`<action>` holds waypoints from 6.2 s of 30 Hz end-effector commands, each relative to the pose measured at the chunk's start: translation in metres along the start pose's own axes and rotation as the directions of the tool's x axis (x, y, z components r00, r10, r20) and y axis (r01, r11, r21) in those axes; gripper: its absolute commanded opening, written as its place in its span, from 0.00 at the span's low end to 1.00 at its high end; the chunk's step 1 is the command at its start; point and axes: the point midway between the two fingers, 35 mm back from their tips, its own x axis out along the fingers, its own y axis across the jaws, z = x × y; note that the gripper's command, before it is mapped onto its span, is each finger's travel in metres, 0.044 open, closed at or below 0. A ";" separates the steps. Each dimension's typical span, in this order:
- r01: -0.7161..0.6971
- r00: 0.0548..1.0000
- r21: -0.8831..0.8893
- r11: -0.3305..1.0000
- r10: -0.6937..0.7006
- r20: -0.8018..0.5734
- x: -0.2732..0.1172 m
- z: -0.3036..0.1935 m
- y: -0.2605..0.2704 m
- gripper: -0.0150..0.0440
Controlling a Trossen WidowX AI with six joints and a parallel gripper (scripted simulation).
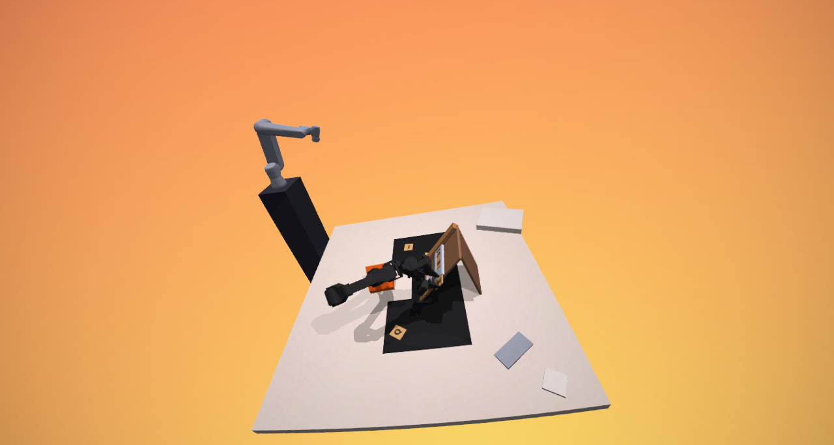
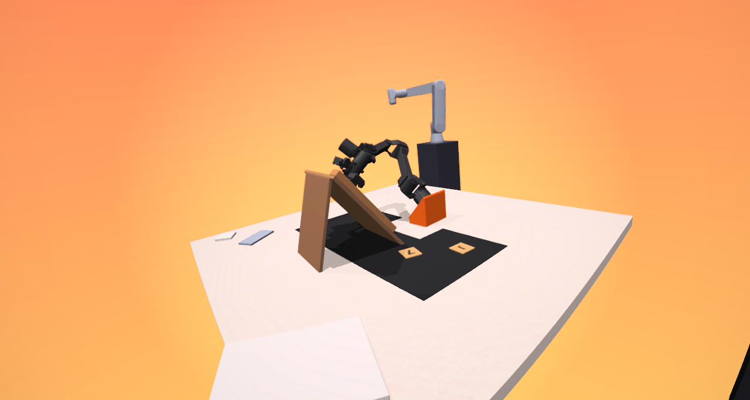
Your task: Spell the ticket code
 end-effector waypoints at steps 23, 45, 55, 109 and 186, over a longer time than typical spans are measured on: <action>0.001 1.000 0.006 1.000 -0.001 0.001 0.000 0.001 0.014 0.25; 0.001 1.000 0.006 1.000 -0.001 0.001 0.000 0.001 0.025 0.25; 0.001 1.000 0.007 1.000 -0.001 0.000 0.000 0.001 0.030 0.25; 0.000 1.000 0.007 1.000 0.000 0.000 0.000 0.001 0.060 0.25; -0.002 1.000 0.006 1.000 0.002 -0.002 -0.041 -0.002 0.062 0.75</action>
